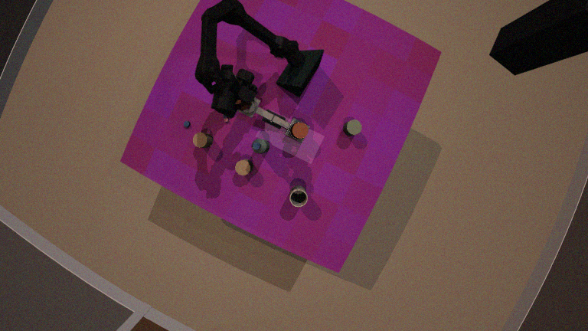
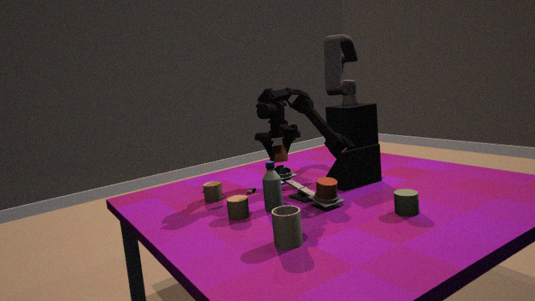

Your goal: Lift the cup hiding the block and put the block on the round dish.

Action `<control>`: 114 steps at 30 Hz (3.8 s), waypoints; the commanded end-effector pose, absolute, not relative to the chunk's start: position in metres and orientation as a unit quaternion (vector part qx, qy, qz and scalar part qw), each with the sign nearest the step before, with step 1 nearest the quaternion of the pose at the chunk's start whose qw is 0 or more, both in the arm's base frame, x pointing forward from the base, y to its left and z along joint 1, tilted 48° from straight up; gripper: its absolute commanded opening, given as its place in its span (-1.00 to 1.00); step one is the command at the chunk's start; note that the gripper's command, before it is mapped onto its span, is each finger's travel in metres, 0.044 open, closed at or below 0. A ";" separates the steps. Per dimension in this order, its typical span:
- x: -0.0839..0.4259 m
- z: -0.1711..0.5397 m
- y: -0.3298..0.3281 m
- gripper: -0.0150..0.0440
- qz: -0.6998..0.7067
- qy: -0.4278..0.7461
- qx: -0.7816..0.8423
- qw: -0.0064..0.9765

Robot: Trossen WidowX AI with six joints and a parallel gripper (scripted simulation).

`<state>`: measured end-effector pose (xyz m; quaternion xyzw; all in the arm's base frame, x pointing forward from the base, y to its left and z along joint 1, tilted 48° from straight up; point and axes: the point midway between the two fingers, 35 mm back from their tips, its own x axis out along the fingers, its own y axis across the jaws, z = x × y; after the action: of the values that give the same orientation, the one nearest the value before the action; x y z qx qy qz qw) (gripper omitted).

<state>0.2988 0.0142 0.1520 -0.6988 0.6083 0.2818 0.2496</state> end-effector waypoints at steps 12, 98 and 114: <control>0.295 0.166 0.029 -0.49 0.284 0.599 -0.704 0.254; 0.243 0.212 -0.071 -0.49 0.289 0.614 -0.687 0.258; 0.179 0.230 -0.127 -0.49 0.277 0.636 -0.675 0.250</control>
<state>0.1930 -0.1181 0.2268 -0.6766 0.6314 0.2808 0.2542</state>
